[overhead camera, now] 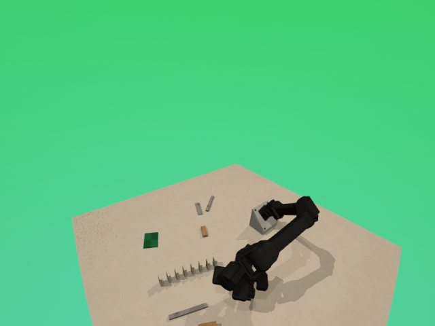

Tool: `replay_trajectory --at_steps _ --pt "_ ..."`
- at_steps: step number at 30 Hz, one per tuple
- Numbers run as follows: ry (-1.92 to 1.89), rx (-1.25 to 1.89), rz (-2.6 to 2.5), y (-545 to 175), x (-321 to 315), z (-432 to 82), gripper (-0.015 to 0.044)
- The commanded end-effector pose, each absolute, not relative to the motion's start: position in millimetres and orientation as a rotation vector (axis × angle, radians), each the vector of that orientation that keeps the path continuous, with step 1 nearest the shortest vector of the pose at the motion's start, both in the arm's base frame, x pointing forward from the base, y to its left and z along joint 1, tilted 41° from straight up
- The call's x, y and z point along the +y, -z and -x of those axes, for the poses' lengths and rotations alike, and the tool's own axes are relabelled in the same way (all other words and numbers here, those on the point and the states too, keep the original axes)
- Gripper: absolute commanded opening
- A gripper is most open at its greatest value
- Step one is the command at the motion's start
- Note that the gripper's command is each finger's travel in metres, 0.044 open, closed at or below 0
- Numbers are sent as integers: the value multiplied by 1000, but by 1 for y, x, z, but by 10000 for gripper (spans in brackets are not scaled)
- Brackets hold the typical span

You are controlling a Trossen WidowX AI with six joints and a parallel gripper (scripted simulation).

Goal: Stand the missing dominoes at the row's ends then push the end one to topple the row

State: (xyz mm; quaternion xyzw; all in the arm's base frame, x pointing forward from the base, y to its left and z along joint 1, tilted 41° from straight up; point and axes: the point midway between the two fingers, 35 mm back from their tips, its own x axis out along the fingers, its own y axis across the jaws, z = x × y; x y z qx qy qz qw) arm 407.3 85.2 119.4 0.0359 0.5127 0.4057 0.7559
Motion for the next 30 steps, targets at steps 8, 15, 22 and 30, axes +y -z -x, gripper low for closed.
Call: replay_trajectory --at_steps 8,15,22,30 --pt "-822 1148 -156 -191 20 -399 107" --pt "-801 1155 -190 -219 -3 -387 107" --pt "-547 1326 -511 -177 -50 -368 107" --pt "-198 1488 -931 -126 -98 -325 107"
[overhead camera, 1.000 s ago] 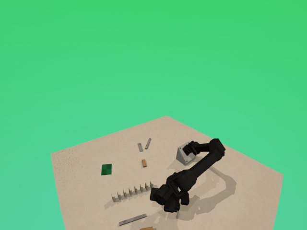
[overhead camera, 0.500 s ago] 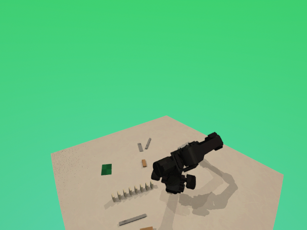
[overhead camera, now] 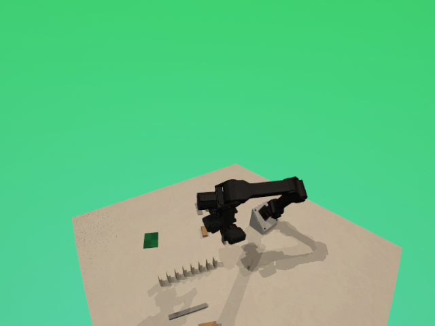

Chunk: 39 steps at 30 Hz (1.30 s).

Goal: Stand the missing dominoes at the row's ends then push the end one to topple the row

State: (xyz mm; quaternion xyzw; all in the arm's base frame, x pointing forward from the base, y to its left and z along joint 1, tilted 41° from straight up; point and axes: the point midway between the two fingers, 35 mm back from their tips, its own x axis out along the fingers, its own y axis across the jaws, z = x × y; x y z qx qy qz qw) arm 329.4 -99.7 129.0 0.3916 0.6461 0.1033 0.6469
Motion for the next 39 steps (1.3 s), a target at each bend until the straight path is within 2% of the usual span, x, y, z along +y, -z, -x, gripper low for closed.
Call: replay_trajectory --at_steps 1,30,39 --pt "-198 1488 -931 -126 -98 -325 107" --pt "-203 1485 -933 -29 -15 -344 107" --pt "-203 1485 -934 -27 -12 -344 107"
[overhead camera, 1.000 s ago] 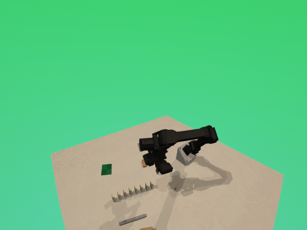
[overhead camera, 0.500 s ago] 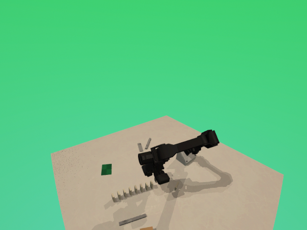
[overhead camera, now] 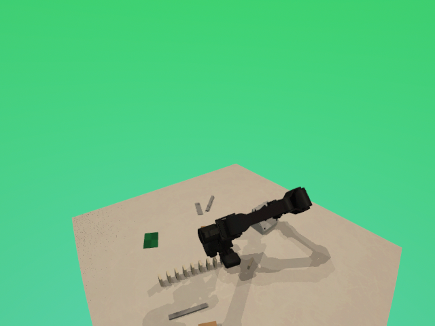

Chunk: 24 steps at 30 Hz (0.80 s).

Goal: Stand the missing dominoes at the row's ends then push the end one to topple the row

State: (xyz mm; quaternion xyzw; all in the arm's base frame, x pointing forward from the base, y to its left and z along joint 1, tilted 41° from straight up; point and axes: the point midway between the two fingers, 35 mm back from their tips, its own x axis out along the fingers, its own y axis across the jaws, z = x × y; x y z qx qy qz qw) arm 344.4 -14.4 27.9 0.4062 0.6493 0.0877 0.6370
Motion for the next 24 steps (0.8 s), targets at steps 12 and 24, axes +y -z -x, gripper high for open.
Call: replay_trajectory --at_steps 12,24 --pt "-203 1485 -934 -27 -12 -344 317" --pt "-194 1485 -927 -67 -53 -343 440"
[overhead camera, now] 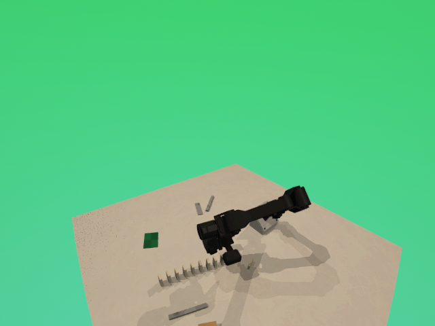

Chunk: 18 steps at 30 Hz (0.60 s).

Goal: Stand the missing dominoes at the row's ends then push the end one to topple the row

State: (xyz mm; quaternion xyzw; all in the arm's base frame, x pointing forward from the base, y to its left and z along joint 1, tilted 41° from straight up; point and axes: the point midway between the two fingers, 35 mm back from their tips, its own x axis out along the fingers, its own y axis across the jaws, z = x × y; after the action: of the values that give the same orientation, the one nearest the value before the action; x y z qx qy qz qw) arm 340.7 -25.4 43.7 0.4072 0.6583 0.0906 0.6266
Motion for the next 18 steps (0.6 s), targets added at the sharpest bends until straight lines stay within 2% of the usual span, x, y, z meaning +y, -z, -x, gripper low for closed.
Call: replay_trajectory --at_steps 1,5,11,18 --pt "-193 1486 -926 -80 -64 -341 440" --pt "-195 1488 -926 -123 -97 -326 440" --pt "-196 1488 -927 -125 -98 -325 440" --pt "-377 1416 -696 -128 -54 -315 440"
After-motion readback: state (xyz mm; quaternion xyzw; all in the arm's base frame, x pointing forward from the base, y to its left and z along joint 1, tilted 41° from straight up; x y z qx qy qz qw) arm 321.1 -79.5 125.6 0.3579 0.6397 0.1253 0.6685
